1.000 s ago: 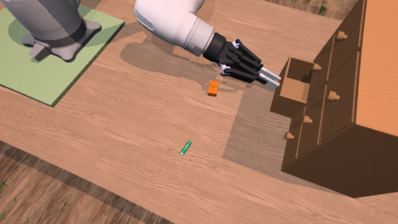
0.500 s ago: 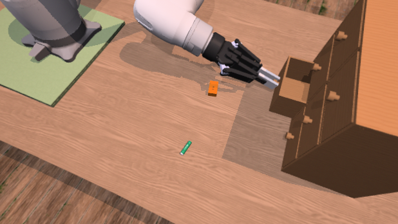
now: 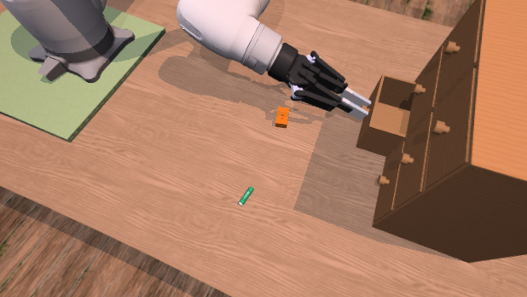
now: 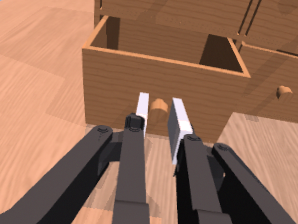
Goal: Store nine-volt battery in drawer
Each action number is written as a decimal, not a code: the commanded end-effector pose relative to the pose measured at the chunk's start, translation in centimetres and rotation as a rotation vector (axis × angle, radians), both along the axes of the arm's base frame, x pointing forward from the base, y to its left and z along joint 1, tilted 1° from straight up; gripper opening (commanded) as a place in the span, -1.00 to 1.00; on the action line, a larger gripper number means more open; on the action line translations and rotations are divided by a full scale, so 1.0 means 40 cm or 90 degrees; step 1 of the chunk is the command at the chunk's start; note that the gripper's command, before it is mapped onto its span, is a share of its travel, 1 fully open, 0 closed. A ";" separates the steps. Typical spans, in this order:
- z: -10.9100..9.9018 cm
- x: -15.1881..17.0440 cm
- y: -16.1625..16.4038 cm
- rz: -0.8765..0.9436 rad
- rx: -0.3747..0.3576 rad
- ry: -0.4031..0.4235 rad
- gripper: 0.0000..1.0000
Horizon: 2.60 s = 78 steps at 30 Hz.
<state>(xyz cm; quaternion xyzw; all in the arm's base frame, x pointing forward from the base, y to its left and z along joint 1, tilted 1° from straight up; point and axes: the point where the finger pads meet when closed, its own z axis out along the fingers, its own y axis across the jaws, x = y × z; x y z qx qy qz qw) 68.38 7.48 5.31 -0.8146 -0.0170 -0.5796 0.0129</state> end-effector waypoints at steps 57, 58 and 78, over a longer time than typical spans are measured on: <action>0.253 -0.254 -0.011 0.000 0.000 0.000 -0.60; 0.253 -0.254 -0.011 0.000 0.000 0.000 -0.60; 0.257 -0.258 -0.011 0.000 -0.001 0.014 -0.60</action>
